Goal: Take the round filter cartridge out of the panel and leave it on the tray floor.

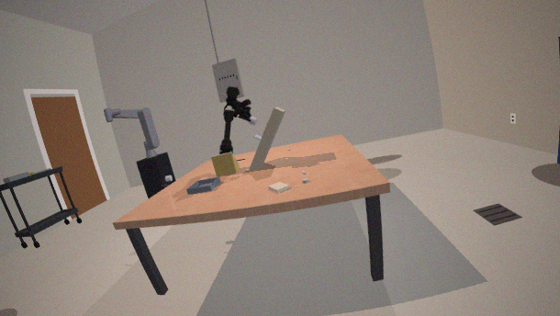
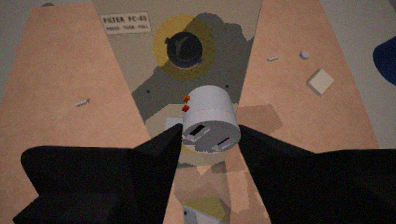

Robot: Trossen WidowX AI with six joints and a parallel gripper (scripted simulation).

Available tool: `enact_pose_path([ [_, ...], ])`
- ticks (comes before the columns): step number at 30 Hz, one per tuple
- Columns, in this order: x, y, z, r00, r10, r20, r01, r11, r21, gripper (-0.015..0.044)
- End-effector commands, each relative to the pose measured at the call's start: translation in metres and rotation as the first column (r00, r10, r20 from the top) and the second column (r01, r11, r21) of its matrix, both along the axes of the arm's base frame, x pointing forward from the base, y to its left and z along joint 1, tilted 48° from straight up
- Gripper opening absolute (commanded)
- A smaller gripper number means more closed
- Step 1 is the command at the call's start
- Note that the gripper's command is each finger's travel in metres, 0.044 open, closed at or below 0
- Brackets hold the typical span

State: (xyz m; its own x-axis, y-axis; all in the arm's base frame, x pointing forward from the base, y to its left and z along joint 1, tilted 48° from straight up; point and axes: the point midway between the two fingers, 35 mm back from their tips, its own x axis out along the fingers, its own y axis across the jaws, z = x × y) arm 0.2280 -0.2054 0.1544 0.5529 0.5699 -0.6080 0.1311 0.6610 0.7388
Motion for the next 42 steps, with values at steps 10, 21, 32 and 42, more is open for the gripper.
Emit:
enact_pose_path([
  [10, 0.003, -0.036, -0.044, 0.997, 0.079, 0.024, -0.079, 0.997, -0.009, 0.0000],
  [21, -0.007, -0.049, -0.072, 0.997, 0.049, -0.058, -0.049, 0.999, 0.012, 0.0000],
  [32, -0.058, -0.085, -0.129, 0.889, -0.217, -0.404, 0.228, 0.973, -0.020, 0.0000],
  [42, -0.112, -0.115, -0.174, 0.615, -0.474, -0.630, 0.493, 0.855, -0.162, 0.0000],
])
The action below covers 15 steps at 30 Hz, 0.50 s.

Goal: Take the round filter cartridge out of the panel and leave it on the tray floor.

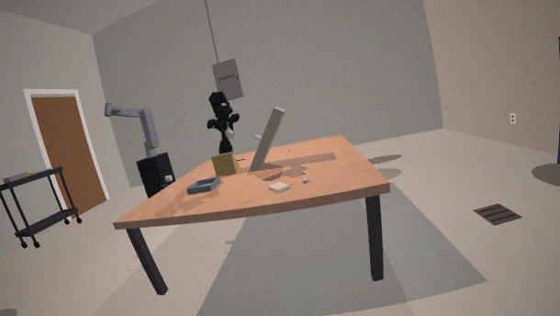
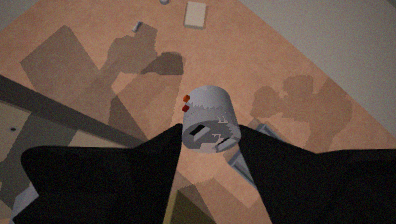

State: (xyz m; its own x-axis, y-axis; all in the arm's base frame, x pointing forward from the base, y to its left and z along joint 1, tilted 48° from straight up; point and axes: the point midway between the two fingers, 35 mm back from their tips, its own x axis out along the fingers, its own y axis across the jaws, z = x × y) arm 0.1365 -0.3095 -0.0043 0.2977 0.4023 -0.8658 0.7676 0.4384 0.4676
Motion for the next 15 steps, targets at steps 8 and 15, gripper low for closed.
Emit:
enact_pose_path([
  [8, -0.035, -0.018, -0.025, 0.962, -0.208, -0.177, 0.202, 0.978, -0.049, 0.0000],
  [15, -0.049, -0.015, -0.036, 0.948, -0.239, -0.210, 0.232, 0.971, -0.059, 0.0000],
])
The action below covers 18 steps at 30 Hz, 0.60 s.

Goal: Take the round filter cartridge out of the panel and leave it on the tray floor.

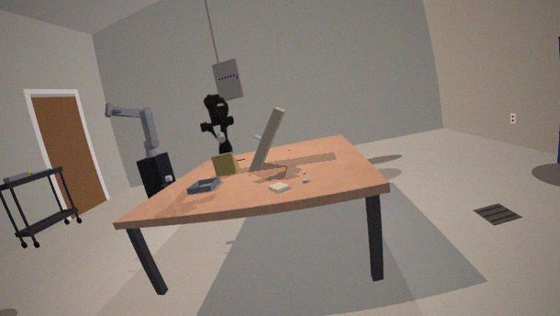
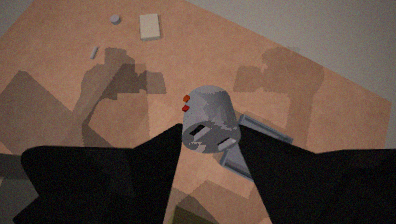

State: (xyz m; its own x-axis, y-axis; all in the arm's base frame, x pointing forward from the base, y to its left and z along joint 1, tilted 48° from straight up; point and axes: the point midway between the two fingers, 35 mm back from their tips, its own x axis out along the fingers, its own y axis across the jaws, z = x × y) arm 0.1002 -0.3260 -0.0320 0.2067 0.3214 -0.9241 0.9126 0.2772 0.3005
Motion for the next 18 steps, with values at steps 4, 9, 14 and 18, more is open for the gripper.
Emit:
enact_pose_path([
  [4, -0.035, 0.007, -0.026, 0.992, -0.088, -0.090, 0.087, 0.996, -0.009, 0.0000],
  [9, -0.063, 0.018, -0.046, 0.975, -0.153, -0.160, 0.152, 0.988, -0.020, 0.0000],
  [14, -0.089, 0.032, -0.063, 0.949, -0.217, -0.229, 0.215, 0.976, -0.034, 0.0000],
  [18, -0.109, 0.045, -0.076, 0.921, -0.267, -0.283, 0.264, 0.963, -0.047, 0.0000],
])
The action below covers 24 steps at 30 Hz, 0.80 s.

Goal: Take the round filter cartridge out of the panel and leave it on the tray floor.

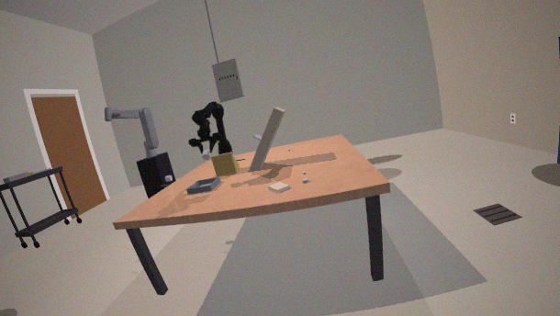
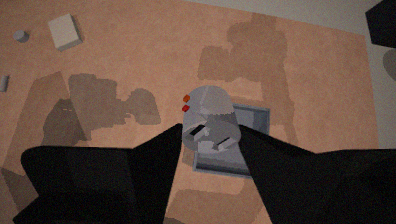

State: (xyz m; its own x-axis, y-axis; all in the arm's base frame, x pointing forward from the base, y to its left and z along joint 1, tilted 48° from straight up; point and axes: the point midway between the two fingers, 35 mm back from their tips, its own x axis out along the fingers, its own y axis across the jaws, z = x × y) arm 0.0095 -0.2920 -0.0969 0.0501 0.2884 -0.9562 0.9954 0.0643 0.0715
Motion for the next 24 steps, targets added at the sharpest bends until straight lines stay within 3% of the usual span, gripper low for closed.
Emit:
enact_pose_path([
  [1, -0.023, 0.015, -0.014, 0.996, -0.064, -0.069, 0.063, 0.998, -0.005, 0.0000],
  [11, -0.065, 0.056, -0.038, 0.960, -0.191, -0.207, 0.192, 0.981, -0.015, 0.0000],
  [24, -0.068, 0.081, -0.063, 0.956, -0.199, -0.216, 0.200, 0.980, -0.016, 0.0000],
])
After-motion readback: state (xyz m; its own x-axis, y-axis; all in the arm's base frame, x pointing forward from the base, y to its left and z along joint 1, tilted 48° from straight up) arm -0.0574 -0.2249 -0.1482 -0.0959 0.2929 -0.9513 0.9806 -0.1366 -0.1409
